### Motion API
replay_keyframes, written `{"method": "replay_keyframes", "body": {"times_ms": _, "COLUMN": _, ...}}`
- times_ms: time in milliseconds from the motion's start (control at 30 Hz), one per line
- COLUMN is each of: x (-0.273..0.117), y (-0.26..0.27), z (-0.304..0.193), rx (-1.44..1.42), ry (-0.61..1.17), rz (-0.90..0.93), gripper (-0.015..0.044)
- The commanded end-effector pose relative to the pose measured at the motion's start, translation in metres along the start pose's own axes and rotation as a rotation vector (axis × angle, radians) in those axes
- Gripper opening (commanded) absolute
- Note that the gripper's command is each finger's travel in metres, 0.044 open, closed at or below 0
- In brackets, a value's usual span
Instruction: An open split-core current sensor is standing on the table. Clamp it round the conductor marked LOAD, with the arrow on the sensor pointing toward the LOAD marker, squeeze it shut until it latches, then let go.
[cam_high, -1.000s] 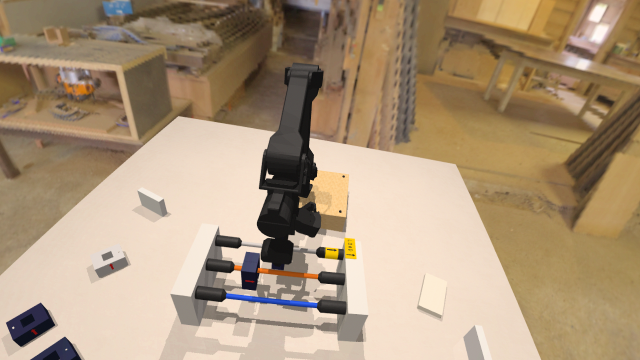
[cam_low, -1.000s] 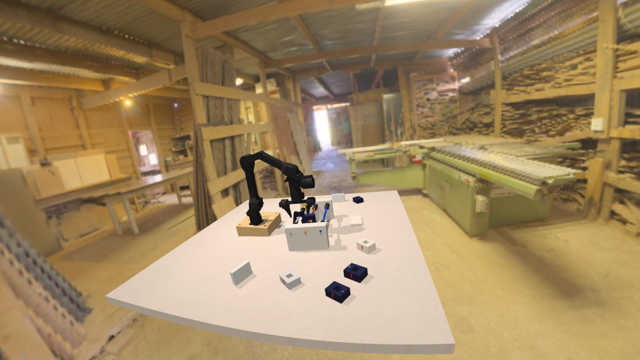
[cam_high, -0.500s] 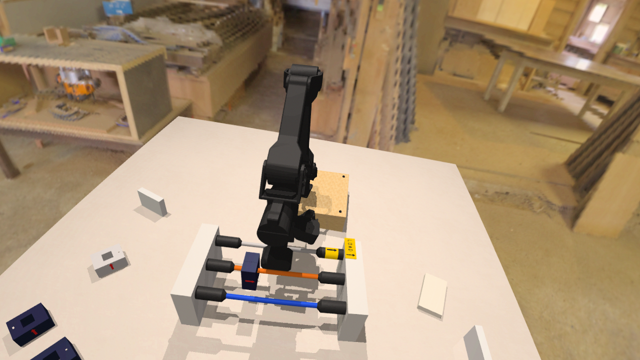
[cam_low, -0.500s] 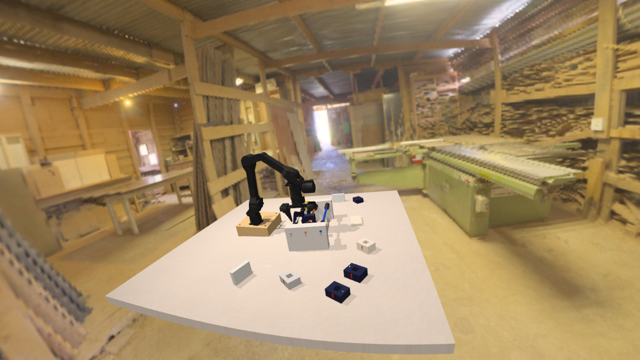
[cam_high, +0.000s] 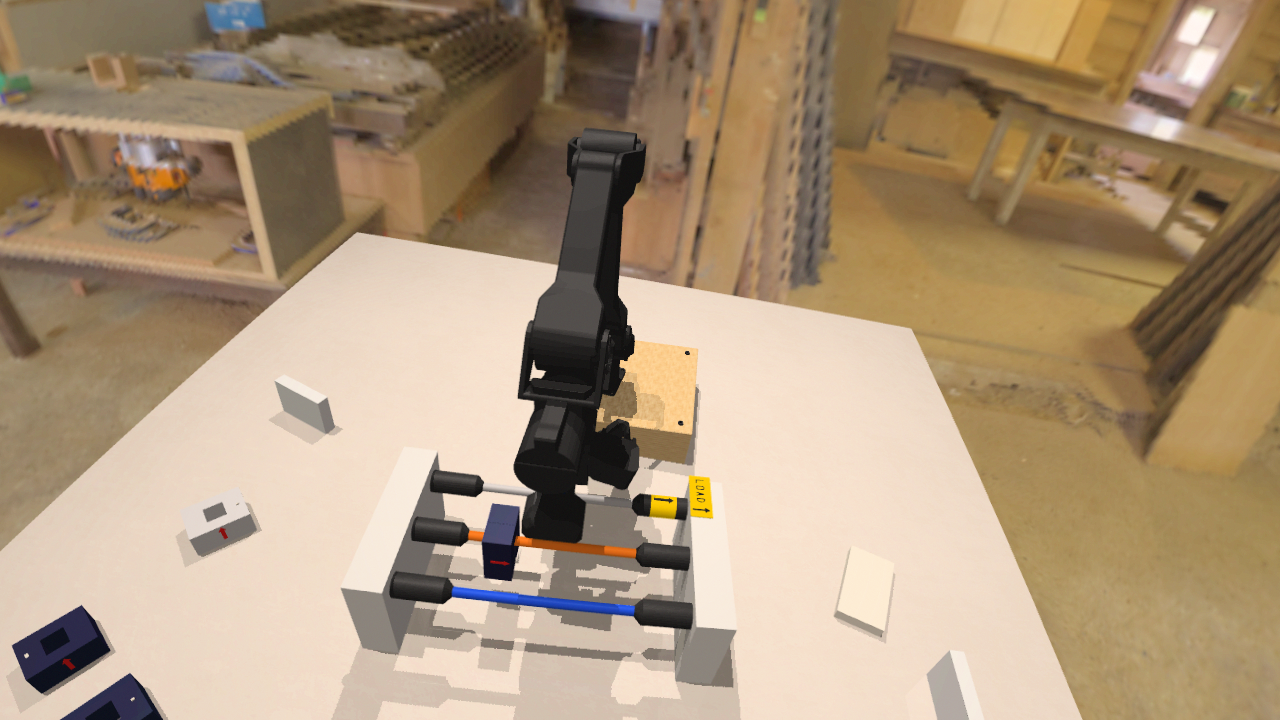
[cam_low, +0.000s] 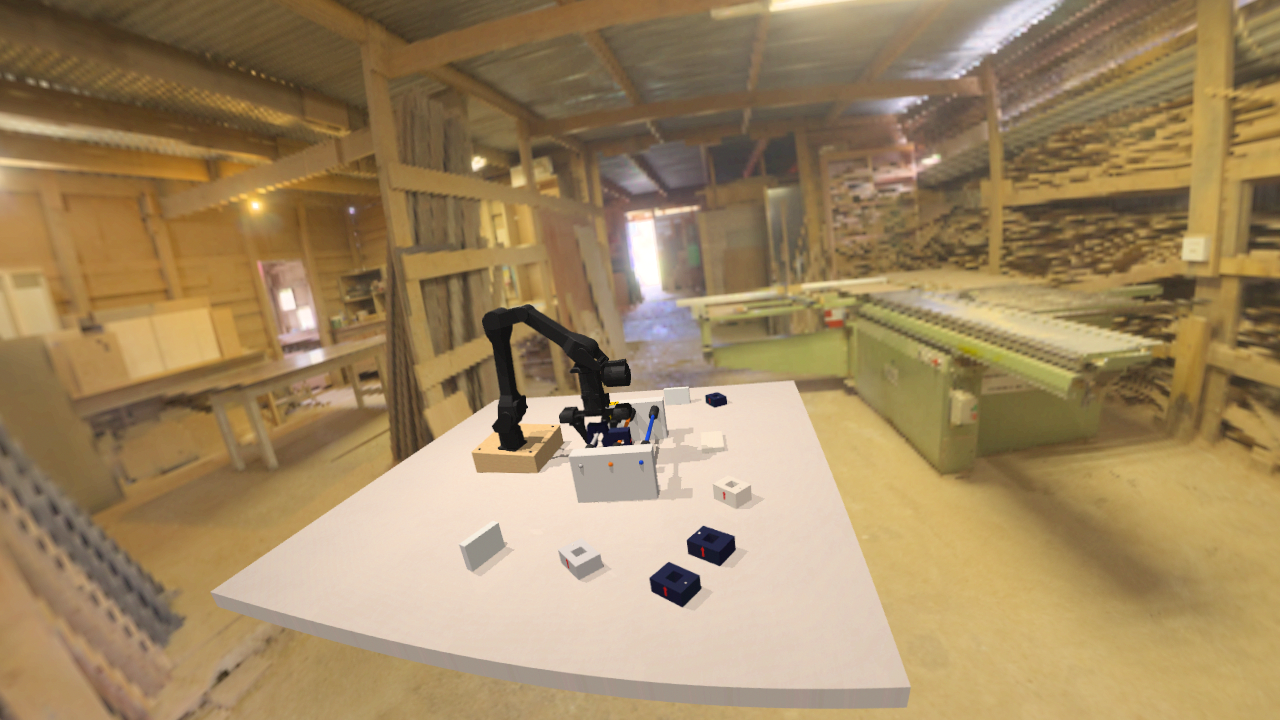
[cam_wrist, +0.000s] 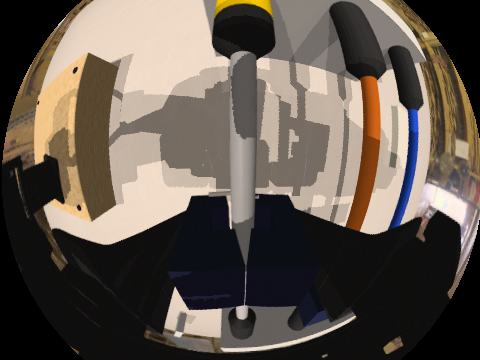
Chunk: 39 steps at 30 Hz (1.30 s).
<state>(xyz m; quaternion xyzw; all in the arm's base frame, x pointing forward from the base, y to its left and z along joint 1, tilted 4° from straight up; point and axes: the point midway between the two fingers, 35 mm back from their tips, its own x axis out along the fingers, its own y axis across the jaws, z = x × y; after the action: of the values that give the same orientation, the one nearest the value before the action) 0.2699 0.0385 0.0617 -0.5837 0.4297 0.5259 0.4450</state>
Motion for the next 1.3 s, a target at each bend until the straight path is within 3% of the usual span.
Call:
{"method": "replay_keyframes", "body": {"times_ms": 0, "x": -0.0001, "y": -0.0001, "z": 0.0, "rx": 0.0, "ry": 0.0, "rz": 0.0, "gripper": 0.0301}}
{"method": "replay_keyframes", "body": {"times_ms": 500, "x": -0.0001, "y": -0.0001, "z": 0.0, "rx": 0.0, "ry": 0.0, "rz": 0.0, "gripper": 0.0201}}
{"method": "replay_keyframes", "body": {"times_ms": 767, "x": -0.0062, "y": 0.0001, "z": 0.0, "rx": -0.004, "ry": 0.005, "rz": -0.011, "gripper": 0.0}}
{"method": "replay_keyframes", "body": {"times_ms": 1133, "x": -0.0035, "y": 0.0, "z": 0.0004, "rx": -0.002, "ry": 0.0, "rz": -0.006, "gripper": 0.0}}
{"method": "replay_keyframes", "body": {"times_ms": 1267, "x": -0.0035, "y": 0.0, "z": 0.0004, "rx": -0.002, "ry": 0.0, "rz": -0.006, "gripper": 0.0105}}
